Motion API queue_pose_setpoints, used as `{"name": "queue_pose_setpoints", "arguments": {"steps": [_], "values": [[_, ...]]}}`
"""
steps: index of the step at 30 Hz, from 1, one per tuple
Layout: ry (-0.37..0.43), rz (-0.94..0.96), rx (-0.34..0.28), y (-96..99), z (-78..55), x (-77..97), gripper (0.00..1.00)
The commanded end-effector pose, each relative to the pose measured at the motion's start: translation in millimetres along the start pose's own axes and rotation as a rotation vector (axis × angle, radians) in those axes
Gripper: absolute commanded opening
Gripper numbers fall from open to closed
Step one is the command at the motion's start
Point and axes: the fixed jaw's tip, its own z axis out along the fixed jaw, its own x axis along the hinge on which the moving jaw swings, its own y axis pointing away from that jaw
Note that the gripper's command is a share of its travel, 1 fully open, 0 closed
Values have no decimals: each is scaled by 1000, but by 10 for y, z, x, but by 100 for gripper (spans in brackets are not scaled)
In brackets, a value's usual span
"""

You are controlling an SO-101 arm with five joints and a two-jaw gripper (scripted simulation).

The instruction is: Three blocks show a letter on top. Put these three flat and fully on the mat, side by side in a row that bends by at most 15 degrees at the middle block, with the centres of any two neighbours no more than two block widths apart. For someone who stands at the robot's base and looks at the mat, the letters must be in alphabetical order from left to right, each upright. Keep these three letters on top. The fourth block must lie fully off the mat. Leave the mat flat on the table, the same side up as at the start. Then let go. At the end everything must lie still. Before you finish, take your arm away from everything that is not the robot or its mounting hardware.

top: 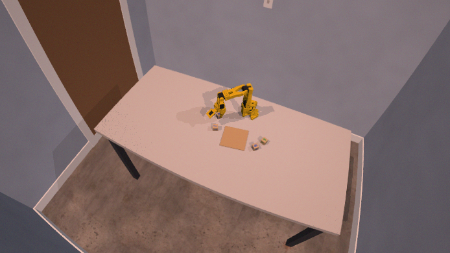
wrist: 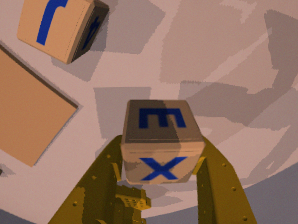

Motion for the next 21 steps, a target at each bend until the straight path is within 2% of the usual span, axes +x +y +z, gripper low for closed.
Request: {"name": "queue_pose_setpoints", "arguments": {"steps": [1,21], "values": [[-66,5,19,-31,-90,-77,0],[-66,5,19,-32,-18,-82,0]]}}
